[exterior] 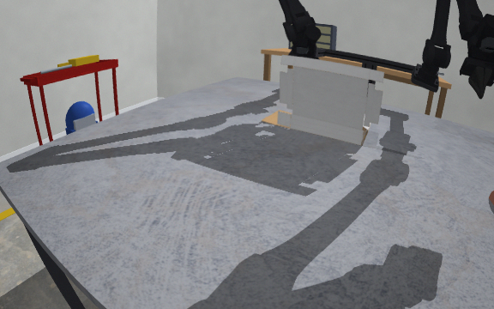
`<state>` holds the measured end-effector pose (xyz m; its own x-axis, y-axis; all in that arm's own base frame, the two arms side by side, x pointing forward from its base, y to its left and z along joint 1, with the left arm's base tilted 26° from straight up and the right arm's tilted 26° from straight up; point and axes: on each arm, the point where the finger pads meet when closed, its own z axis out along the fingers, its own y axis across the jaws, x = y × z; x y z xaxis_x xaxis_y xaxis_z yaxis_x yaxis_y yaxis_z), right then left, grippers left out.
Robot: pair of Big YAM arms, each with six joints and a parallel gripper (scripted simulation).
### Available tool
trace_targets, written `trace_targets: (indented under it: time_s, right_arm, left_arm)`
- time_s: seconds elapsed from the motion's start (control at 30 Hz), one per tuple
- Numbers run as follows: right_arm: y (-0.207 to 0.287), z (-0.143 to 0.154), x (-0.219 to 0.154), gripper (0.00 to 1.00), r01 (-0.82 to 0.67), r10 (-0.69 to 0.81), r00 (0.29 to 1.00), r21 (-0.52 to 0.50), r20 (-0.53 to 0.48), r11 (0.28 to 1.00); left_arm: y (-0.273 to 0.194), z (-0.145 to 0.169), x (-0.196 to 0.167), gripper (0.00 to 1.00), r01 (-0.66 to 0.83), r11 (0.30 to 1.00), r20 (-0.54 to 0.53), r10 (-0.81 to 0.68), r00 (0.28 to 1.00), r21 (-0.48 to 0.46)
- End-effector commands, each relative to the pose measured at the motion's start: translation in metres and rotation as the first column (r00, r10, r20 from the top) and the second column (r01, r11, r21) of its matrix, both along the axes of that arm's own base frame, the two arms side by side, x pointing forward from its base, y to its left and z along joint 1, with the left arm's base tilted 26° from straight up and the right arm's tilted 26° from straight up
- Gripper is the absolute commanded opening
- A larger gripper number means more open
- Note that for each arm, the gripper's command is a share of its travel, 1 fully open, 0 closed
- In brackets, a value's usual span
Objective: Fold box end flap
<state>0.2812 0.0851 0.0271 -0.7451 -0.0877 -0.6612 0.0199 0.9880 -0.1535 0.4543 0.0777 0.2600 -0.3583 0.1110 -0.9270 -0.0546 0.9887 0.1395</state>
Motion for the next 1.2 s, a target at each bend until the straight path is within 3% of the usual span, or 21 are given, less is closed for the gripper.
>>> trace_targets:
  time_s: [0.0, 0.4, 0.53, 0.67, 0.77, 1.17]
  right_arm:
    - [0.019, -0.01, -0.02, 0.43, 0.038, -0.038, 0.999, 0.013, -0.008, 0.999]
    - [0.018, -0.008, -0.018, 0.43, 0.049, -0.049, 0.999, 0.015, -0.003, 0.999]
    - [0.023, 0.003, 0.001, 0.43, 0.057, -0.057, 0.998, 0.029, 0.008, 0.998]
    - [0.024, 0.036, 0.072, 0.43, 0.044, -0.044, 0.999, 0.025, 0.012, 0.999]
    - [0.02, 0.047, 0.094, 0.43, 0.043, -0.043, 0.999, 0.024, 0.016, 0.999]
    - [0.024, 0.048, 0.094, 0.43, 0.03, -0.03, 0.999, 0.023, 0.016, 0.999]
  left_arm:
    - [-0.001, 0.007, 0.001, 0.0, 0.003, 1.0, 0.017, -0.004, 1.0, 0.002]
    - [-0.001, 0.007, 0.001, 0.0, 0.003, 1.0, 0.017, -0.004, 1.0, 0.002]
    - [-0.001, 0.007, 0.001, 0.0, 0.003, 1.0, 0.017, -0.004, 1.0, 0.002]
    - [-0.001, 0.007, 0.001, 0.0, 0.003, 1.0, 0.017, -0.004, 1.0, 0.002]
    - [-0.001, 0.007, 0.001, 0.0, 0.003, 1.0, 0.017, -0.004, 1.0, 0.002]
    - [-0.001, 0.007, 0.001, 0.0, 0.003, 1.0, 0.017, -0.004, 1.0, 0.002]
